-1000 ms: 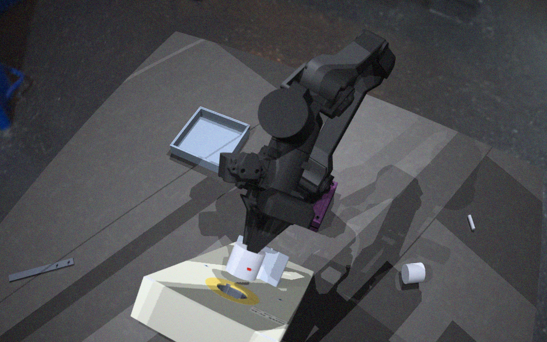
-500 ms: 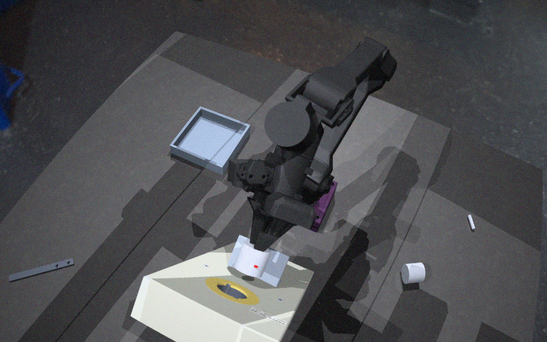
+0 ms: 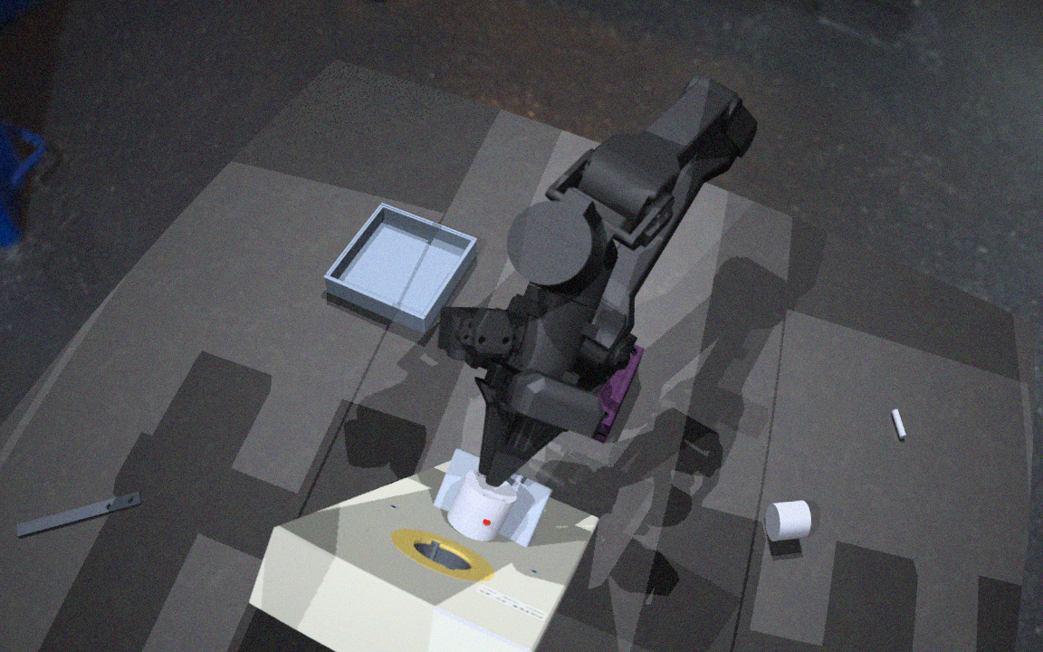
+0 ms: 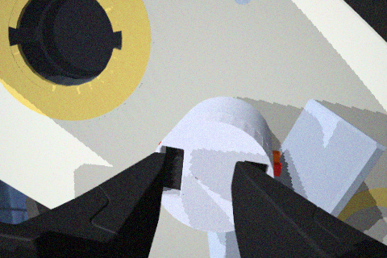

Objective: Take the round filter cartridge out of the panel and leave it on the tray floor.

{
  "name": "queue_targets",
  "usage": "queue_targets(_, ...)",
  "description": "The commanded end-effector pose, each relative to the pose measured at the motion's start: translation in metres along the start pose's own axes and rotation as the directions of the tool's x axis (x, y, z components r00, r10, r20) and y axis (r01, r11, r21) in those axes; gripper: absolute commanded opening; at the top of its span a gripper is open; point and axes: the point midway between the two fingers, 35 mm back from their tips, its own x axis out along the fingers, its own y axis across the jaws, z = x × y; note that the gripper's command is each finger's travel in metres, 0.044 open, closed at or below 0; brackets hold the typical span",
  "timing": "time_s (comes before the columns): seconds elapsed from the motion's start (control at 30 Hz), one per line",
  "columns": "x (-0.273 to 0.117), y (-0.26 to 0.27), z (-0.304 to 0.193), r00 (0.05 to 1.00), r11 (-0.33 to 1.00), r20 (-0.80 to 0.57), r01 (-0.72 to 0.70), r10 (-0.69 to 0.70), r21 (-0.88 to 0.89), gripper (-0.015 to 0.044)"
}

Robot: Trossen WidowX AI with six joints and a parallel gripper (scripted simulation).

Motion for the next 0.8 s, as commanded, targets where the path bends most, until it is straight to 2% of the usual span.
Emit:
queue_targets(0.0, 0.0, 0.001, 0.001, 1.0, 1.0, 0.002, -0.002, 0.002, 0.0, 0.0116)
queue_targets(0.17, -0.001, -0.003, -0.003, 1.0, 1.0, 0.004, -0.017, 0.017, -0.008, 0.0116)
queue_targets(0.43, -0.012, 0.061, 0.032, 1.0, 1.0, 0.006, -0.022, 0.022, -0.01, 0.0116)
queue_targets(0.67, -0.012, 0.063, 0.033, 1.0, 1.0, 0.006, -0.022, 0.022, -0.01, 0.0116)
queue_targets(0.77, -0.019, 0.073, 0.038, 1.0, 1.0, 0.006, -0.024, 0.024, -0.011, 0.0195)
